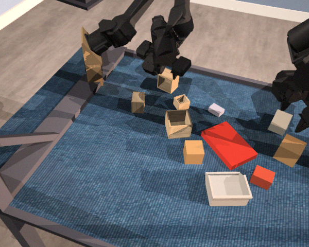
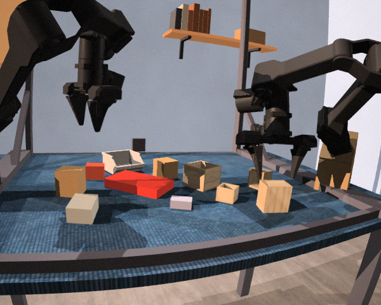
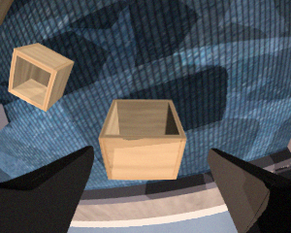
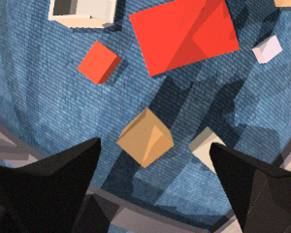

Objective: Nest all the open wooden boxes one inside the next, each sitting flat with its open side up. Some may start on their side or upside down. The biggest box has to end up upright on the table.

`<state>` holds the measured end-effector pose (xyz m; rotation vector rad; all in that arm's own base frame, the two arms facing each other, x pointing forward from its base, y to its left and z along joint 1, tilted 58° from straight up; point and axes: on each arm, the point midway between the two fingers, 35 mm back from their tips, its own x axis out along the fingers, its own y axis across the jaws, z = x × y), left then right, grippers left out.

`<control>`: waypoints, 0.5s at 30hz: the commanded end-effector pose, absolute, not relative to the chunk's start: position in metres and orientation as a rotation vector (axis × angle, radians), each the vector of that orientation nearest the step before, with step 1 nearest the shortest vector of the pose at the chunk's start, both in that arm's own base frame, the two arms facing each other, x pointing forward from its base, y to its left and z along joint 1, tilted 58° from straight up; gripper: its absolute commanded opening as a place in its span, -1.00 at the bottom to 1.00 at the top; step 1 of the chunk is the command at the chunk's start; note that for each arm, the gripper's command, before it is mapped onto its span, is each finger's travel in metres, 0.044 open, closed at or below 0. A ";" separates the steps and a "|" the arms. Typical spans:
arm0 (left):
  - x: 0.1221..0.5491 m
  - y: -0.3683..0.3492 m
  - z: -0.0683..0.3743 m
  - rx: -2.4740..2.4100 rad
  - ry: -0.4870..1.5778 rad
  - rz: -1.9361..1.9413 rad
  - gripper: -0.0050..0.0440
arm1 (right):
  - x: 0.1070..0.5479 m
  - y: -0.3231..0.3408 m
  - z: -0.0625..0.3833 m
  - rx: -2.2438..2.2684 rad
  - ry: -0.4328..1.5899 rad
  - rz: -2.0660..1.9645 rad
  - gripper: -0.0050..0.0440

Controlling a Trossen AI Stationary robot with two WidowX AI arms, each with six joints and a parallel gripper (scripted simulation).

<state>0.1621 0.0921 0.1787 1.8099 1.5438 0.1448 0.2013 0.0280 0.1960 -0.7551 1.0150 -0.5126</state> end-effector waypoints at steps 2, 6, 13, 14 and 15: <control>0.168 0.100 0.170 1.812 1.550 0.141 0.84 | 0.202 0.028 0.198 -0.755 1.013 -0.512 0.84; 0.172 0.104 0.167 1.810 1.557 0.150 0.84 | 0.202 0.028 0.198 -0.755 1.013 -0.512 0.84; 0.176 0.112 0.162 1.808 1.570 0.168 0.84 | 0.202 0.028 0.198 -0.755 1.013 -0.512 0.84; 0.177 0.113 0.161 1.808 1.572 0.171 0.84 | 0.202 0.028 0.198 -0.755 1.013 -0.512 0.84; 0.177 0.115 0.161 1.808 1.574 0.174 0.84 | 0.202 0.028 0.198 -0.755 1.013 -0.512 0.84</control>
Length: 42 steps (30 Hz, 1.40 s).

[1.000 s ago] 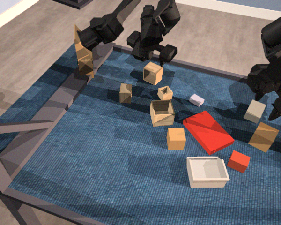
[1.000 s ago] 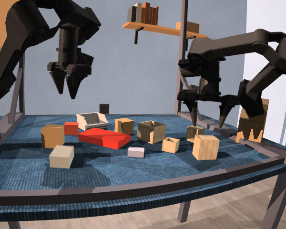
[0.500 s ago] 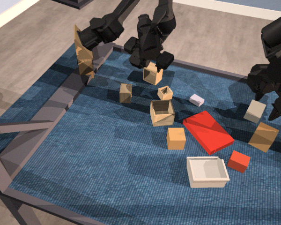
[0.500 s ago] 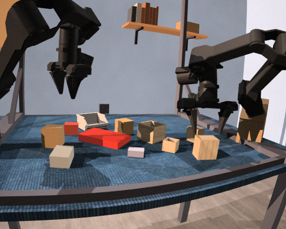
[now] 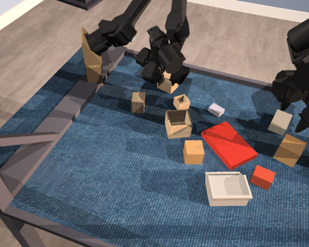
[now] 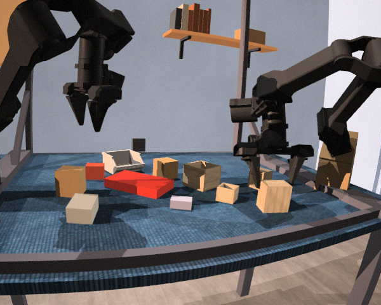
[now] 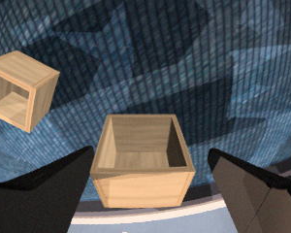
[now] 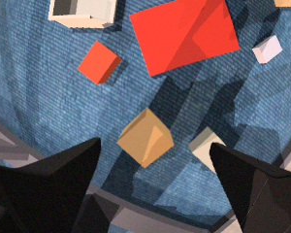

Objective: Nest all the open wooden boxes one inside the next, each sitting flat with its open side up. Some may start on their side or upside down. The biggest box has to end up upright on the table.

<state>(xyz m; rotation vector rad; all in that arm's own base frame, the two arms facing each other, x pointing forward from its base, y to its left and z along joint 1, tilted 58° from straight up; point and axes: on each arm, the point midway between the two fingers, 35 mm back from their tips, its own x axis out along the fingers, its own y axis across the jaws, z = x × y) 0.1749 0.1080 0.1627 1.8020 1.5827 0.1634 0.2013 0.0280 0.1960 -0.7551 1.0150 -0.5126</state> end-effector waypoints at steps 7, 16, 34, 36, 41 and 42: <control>0.181 0.125 0.158 1.809 1.591 0.201 0.84 | 0.202 0.028 0.198 -0.755 1.013 -0.512 0.84; 0.185 0.135 0.158 1.805 1.596 0.258 0.84 | 0.202 0.028 0.198 -0.755 1.013 -0.512 0.84; 0.191 0.143 0.154 1.805 1.594 0.260 0.66 | 0.202 0.028 0.198 -0.755 1.013 -0.512 0.84; 0.191 0.143 0.154 1.805 1.594 0.260 0.60 | 0.202 0.028 0.198 -0.755 1.013 -0.512 0.84; 0.191 0.143 0.154 1.805 1.594 0.260 0.47 | 0.202 0.028 0.198 -0.755 1.013 -0.512 0.84; 0.191 0.143 0.154 1.805 1.594 0.260 0.44 | 0.202 0.028 0.198 -0.755 1.013 -0.512 0.84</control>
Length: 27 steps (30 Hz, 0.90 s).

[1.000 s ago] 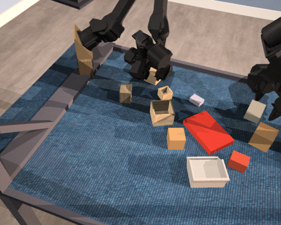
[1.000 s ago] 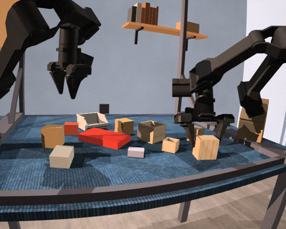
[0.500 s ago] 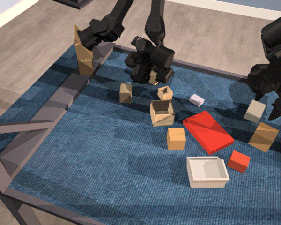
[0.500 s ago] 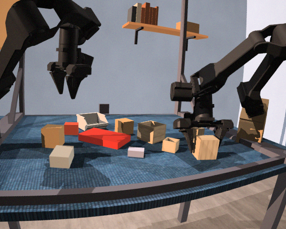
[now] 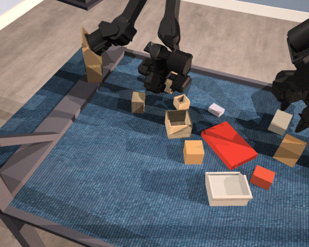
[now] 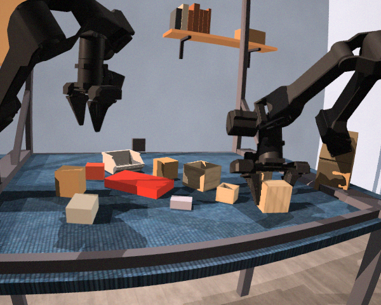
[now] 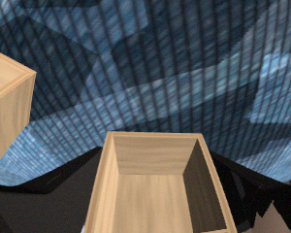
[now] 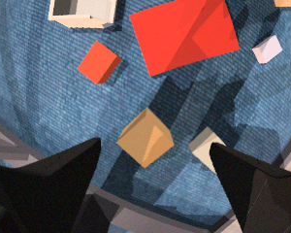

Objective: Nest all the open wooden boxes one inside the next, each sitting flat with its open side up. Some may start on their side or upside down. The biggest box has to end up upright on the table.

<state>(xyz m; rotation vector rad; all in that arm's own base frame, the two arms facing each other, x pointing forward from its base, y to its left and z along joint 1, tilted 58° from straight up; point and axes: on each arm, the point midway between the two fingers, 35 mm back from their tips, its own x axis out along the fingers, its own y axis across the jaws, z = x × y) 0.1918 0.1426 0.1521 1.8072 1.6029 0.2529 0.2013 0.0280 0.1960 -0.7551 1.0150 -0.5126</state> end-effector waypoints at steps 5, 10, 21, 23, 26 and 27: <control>0.191 0.143 0.154 1.805 1.594 0.260 0.36 | 0.202 0.028 0.198 -0.755 1.013 -0.512 0.84; 0.191 0.143 0.154 1.805 1.594 0.260 0.22 | 0.202 0.028 0.198 -0.755 1.013 -0.512 0.84; 0.190 0.137 0.159 1.800 1.589 0.267 -0.37 | 0.202 0.028 0.198 -0.755 1.013 -0.512 0.84; 0.188 0.134 0.161 1.800 1.589 0.266 -0.56 | 0.202 0.028 0.198 -0.755 1.013 -0.512 0.84; 0.185 0.129 0.165 1.802 1.588 0.268 -0.80 | 0.202 0.028 0.198 -0.755 1.013 -0.512 0.84; 0.185 0.128 0.165 1.805 1.592 0.264 -0.80 | 0.202 0.028 0.198 -0.755 1.013 -0.512 0.84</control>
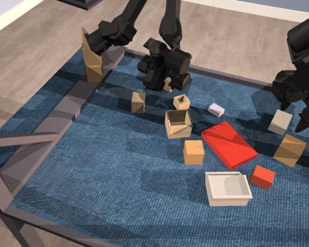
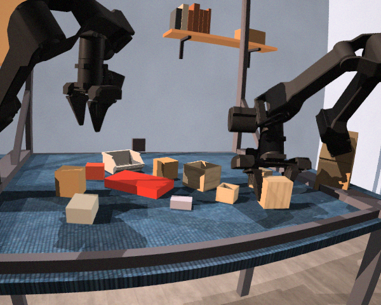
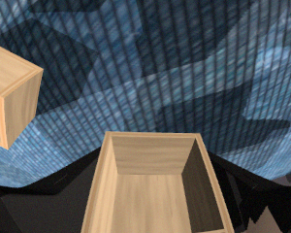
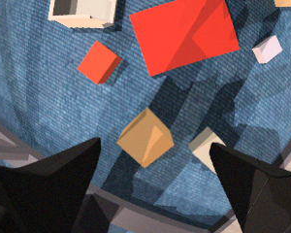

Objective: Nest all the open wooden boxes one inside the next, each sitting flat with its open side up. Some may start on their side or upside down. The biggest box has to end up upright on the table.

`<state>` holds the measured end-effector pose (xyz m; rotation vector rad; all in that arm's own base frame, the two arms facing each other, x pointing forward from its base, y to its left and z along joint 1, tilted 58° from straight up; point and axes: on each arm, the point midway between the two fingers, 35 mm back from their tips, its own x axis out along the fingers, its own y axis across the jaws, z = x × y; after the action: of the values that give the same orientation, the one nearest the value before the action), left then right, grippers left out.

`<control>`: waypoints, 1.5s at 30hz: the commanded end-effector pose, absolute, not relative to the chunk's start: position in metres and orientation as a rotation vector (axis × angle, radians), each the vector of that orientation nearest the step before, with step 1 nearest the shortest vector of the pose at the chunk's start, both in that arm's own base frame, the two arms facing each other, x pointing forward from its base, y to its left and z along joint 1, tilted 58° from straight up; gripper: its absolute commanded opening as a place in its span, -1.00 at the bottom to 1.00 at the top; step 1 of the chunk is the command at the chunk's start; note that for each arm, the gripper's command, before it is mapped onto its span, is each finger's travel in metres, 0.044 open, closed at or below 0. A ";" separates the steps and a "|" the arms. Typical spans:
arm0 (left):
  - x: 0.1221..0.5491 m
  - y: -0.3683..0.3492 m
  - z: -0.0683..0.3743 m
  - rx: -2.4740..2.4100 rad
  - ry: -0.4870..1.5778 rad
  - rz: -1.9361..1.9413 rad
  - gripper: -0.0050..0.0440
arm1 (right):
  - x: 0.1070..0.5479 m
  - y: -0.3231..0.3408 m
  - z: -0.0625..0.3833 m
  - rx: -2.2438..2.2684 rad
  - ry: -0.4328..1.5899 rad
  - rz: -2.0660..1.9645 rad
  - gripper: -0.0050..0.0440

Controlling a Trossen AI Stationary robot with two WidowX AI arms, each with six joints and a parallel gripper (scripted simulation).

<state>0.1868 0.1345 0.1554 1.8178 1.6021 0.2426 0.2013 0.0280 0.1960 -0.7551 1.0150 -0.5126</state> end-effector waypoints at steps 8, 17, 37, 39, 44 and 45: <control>0.184 0.123 0.156 1.806 1.598 0.256 -0.81 | 0.202 0.028 0.198 -0.755 1.013 -0.512 0.84; 0.183 0.113 0.143 1.811 1.597 0.258 -0.94 | 0.202 0.028 0.198 -0.755 1.013 -0.512 0.84; 0.189 0.128 0.136 1.795 1.569 0.223 -1.00 | 0.202 0.028 0.198 -0.755 1.013 -0.512 0.84; 0.186 0.125 0.140 1.787 1.530 0.168 -1.00 | 0.202 0.028 0.198 -0.755 1.013 -0.512 0.84; 0.183 0.124 0.143 1.782 1.502 0.136 -1.00 | 0.202 0.028 0.198 -0.755 1.013 -0.512 0.84; 0.183 0.124 0.143 1.781 1.499 0.131 -1.00 | 0.202 0.028 0.198 -0.755 1.013 -0.512 0.84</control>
<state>0.1851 0.1244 0.1388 1.7838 1.5323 0.1606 0.2013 0.0280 0.1960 -0.7551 1.0150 -0.5126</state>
